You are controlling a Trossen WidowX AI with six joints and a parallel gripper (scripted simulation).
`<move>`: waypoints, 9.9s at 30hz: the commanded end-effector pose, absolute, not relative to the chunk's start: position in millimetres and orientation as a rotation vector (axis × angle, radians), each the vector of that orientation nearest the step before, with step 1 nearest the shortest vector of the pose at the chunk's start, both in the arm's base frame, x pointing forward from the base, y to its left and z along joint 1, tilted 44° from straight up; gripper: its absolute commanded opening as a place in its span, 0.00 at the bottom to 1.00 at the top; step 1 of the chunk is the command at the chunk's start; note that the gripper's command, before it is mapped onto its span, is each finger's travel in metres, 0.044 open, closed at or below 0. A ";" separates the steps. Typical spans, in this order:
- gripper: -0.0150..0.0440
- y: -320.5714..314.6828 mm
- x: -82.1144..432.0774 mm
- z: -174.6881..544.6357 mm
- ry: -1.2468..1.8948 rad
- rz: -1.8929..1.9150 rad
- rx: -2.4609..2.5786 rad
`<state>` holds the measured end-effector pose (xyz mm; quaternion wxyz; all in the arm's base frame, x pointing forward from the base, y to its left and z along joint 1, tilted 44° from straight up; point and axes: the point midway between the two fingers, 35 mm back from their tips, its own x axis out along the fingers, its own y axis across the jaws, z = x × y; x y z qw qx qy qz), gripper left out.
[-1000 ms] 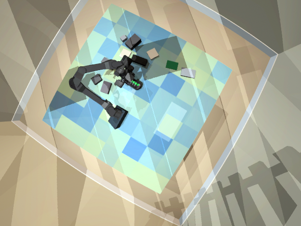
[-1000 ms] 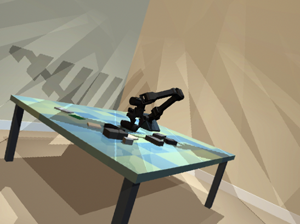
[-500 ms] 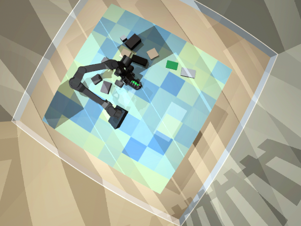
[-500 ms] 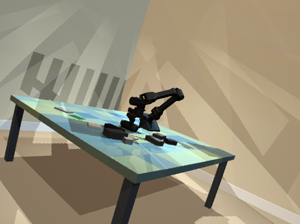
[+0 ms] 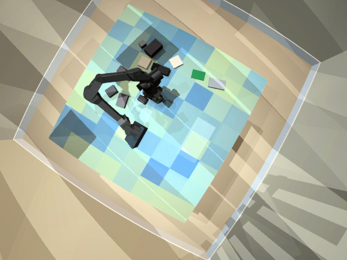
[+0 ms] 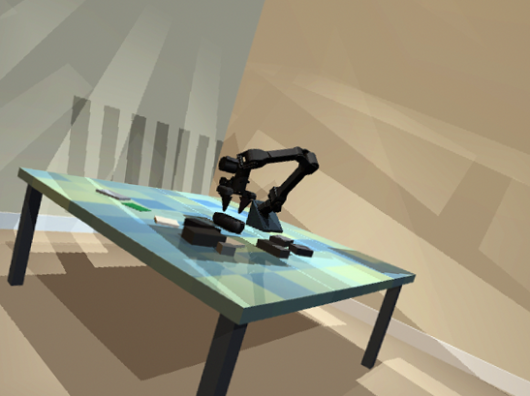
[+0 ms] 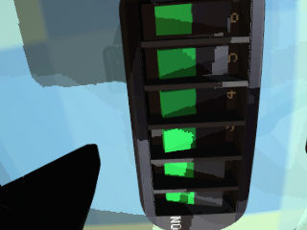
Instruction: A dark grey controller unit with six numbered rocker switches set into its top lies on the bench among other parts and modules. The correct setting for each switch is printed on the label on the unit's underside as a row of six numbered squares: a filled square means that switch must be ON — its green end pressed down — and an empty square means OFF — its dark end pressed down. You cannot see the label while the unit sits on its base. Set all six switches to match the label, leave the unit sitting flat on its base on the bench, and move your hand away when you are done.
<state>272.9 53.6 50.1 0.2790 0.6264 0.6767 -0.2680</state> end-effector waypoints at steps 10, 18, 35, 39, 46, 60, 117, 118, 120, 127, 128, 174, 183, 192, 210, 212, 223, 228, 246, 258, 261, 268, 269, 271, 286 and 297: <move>1.00 52.3 272.2 49.3 1.823 -0.714 1.667; 1.00 -3.1 277.0 28.1 1.811 -0.749 1.671; 1.00 11.5 277.0 11.9 1.810 -0.750 1.671; 1.00 15.9 276.7 7.2 1.810 -0.750 1.671; 1.00 23.6 275.8 -0.7 1.810 -0.749 1.671; 1.00 38.4 272.8 -15.0 1.813 -0.747 1.672; 0.79 44.9 278.7 -8.8 1.807 -0.770 1.661; 0.83 42.9 279.2 -7.0 1.807 -0.769 1.661; 0.92 27.5 281.5 8.3 1.808 -0.759 1.665; 1.00 10.4 282.0 26.6 1.812 -0.748 1.671; 1.00 10.4 282.0 26.6 1.812 -0.748 1.671; 0.39 55.5 324.8 59.7 1.809 -0.756 1.676; 0.70 33.6 326.0 82.8 1.809 -0.756 1.676; 0.30 33.6 326.0 82.8 1.809 -0.756 1.676; 0.57 33.9 326.5 83.2 1.808 -0.756 1.683; 0.65 33.9 326.5 83.2 1.808 -0.756 1.683; 0.96 34.3 326.1 83.4 1.806 -0.756 1.683; 0.73 46.9 308.7 87.4 1.758 -0.738 1.682; 0.25 99.4 217.5 83.8 1.520 -0.632 1.897; 0.25 108.5 217.9 73.4 1.520 -0.635 1.893; 0.25 111.7 217.8 69.8 1.520 -0.636 1.893; 0.25 119.5 217.2 61.9 1.520 -0.636 1.892; 0.25 120.6 217.0 60.8 1.520 -0.636 1.892; 0.25 122.8 216.7 58.6 1.520 -0.636 1.893; 0.25 136.7 213.4 45.9 1.522 -0.632 1.897; 0.25 136.9 216.9 45.8 1.521 -0.632 1.897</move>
